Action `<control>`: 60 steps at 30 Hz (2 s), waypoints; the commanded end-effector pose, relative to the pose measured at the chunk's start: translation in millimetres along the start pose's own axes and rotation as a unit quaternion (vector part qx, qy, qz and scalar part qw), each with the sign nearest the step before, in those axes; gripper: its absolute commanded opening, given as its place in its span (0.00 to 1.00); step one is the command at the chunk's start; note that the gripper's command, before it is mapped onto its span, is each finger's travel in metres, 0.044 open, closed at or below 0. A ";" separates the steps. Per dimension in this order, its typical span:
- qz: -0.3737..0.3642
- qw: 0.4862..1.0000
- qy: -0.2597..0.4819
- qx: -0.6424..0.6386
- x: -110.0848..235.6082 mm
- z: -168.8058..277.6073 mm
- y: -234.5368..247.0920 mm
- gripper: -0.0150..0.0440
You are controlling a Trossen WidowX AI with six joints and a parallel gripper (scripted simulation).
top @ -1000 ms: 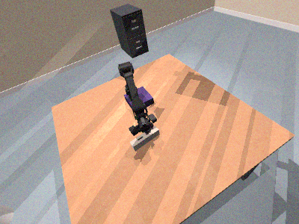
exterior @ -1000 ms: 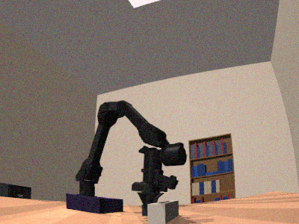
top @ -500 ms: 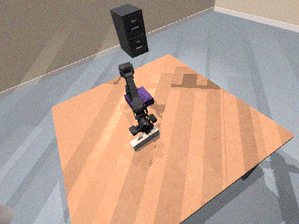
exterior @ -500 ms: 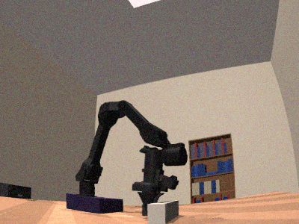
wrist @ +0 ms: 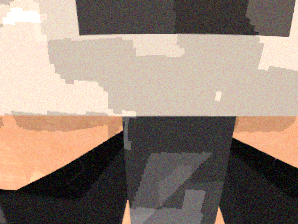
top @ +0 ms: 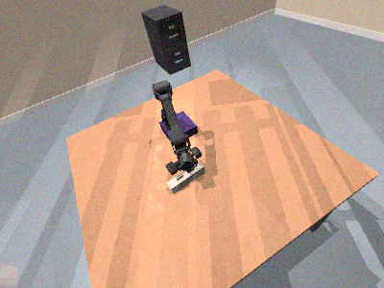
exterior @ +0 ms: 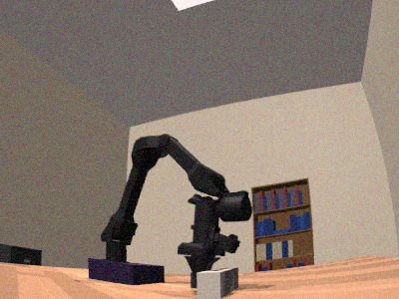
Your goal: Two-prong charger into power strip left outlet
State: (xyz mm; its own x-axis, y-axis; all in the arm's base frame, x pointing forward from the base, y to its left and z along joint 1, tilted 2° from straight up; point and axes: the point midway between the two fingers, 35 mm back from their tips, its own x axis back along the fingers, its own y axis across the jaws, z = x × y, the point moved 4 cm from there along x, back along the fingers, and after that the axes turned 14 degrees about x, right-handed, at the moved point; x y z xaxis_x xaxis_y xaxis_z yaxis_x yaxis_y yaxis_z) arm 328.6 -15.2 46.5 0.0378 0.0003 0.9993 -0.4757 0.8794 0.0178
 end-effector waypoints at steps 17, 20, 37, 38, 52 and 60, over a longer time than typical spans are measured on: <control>0.005 1.000 -0.015 0.002 -0.1 -14.5 -3.4 0.25; 0.005 1.000 -0.015 0.002 -0.2 -14.2 -3.3 0.25; 0.000 1.000 0.002 0.000 -0.6 -5.0 -1.2 0.34; 0.000 1.000 0.002 0.000 -0.6 -5.0 -1.2 0.39; 0.000 1.000 0.002 0.000 -0.6 -4.8 -1.1 1.00; 0.001 1.000 -0.001 0.000 -0.7 -2.9 -0.7 1.00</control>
State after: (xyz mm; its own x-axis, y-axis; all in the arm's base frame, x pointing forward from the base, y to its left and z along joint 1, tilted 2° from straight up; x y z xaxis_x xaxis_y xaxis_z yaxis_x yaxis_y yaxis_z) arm 332.4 -14.2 45.9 0.0394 0.0021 0.9992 -0.4746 0.8801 0.0169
